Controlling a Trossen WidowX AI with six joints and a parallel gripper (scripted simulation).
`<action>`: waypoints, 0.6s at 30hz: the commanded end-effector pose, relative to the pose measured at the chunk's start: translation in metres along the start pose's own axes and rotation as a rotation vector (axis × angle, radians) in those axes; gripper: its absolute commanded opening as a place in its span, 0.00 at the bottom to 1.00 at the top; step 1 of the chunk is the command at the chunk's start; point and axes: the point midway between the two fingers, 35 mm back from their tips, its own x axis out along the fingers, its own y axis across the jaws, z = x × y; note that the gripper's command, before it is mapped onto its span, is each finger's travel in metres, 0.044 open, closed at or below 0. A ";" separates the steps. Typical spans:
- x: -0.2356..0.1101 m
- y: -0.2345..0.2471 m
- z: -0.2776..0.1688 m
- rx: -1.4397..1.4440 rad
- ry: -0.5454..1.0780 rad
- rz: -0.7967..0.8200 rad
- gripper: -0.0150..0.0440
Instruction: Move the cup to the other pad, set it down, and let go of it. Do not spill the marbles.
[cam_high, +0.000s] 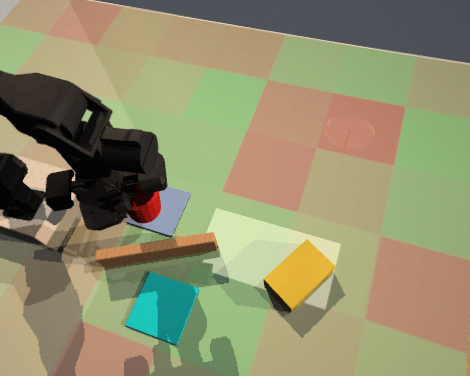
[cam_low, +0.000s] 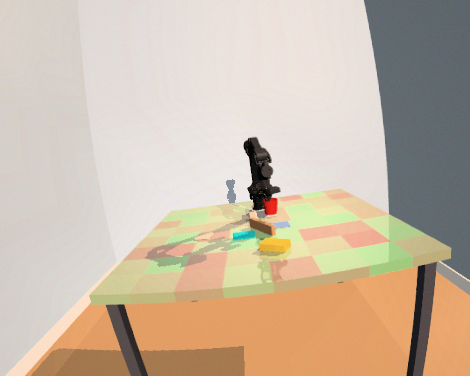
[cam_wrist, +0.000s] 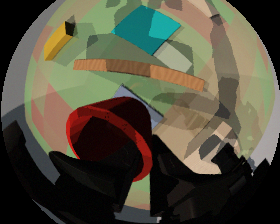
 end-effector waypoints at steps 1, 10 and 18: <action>-0.001 0.002 0.008 -0.005 0.002 0.007 0.25; -0.001 0.001 0.025 -0.006 0.001 0.007 0.25; -0.001 0.000 0.040 -0.006 0.000 0.007 0.25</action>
